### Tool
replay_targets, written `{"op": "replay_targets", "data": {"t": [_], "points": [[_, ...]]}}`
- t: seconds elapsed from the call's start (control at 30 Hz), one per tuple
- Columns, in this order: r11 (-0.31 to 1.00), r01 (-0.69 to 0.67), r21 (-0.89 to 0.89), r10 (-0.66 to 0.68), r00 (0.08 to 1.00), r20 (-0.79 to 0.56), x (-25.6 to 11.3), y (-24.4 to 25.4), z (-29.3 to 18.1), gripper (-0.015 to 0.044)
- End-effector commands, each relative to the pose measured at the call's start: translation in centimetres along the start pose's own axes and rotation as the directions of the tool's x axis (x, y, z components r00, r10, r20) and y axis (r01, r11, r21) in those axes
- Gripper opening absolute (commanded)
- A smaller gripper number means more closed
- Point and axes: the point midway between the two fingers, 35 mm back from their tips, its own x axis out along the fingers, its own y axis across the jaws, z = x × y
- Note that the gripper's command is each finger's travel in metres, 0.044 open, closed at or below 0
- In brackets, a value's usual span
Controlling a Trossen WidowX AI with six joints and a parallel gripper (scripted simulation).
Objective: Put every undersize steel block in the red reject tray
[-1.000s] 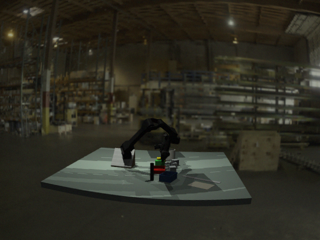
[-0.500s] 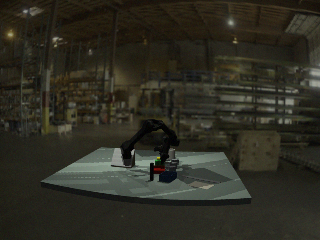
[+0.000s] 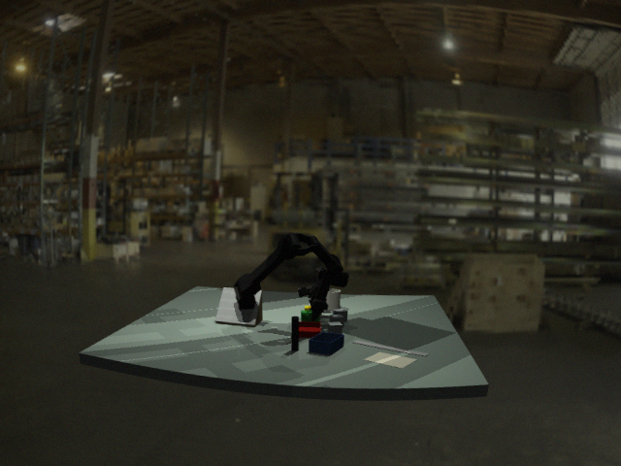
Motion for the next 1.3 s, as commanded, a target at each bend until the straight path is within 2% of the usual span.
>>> {"op": "replay_targets", "data": {"t": [0.0, 0.13, 0.23, 0.33, 0.5, 0.63, 0.77, 0.87, 1.0, 1.13, 1.27], "points": [[1.000, 0.001, 0.001, -0.001, 1.000, -0.001, -0.1, 0.0, 0.0, 0.0181], [1.000, 0.001, 0.001, -0.001, 1.000, -0.001, -0.1, 0.0, 0.0, 0.0155], [1.000, 0.001, -0.001, -0.001, 1.000, -0.001, -1.5, -0.1, 0.2, 0.0076], [1.000, 0.000, -0.005, 0.000, 1.000, 0.001, -4.7, -0.1, 1.3, 0.0000], [1.000, -0.010, -0.014, 0.010, 1.000, 0.026, -7.3, -0.1, 2.4, 0.0000], [1.000, -0.014, -0.006, 0.014, 1.000, 0.016, -6.7, -0.2, 2.0, 0.0000], [0.962, 0.024, 0.273, -0.014, 0.999, -0.038, -7.0, -0.1, 0.3, 0.0000], [0.860, 0.074, 0.505, -0.035, 0.996, -0.086, -7.3, 0.1, -1.2, 0.0000], [0.634, 0.153, 0.758, -0.057, 0.987, -0.151, -7.8, 0.6, -3.2, 0.0000], [0.329, 0.227, 0.916, -0.072, 0.974, -0.216, -8.4, 1.2, -5.2, 0.0000], [-0.018, 0.279, 0.960, -0.079, 0.957, -0.279, -9.1, 1.9, -7.2, 0.0000]]}}
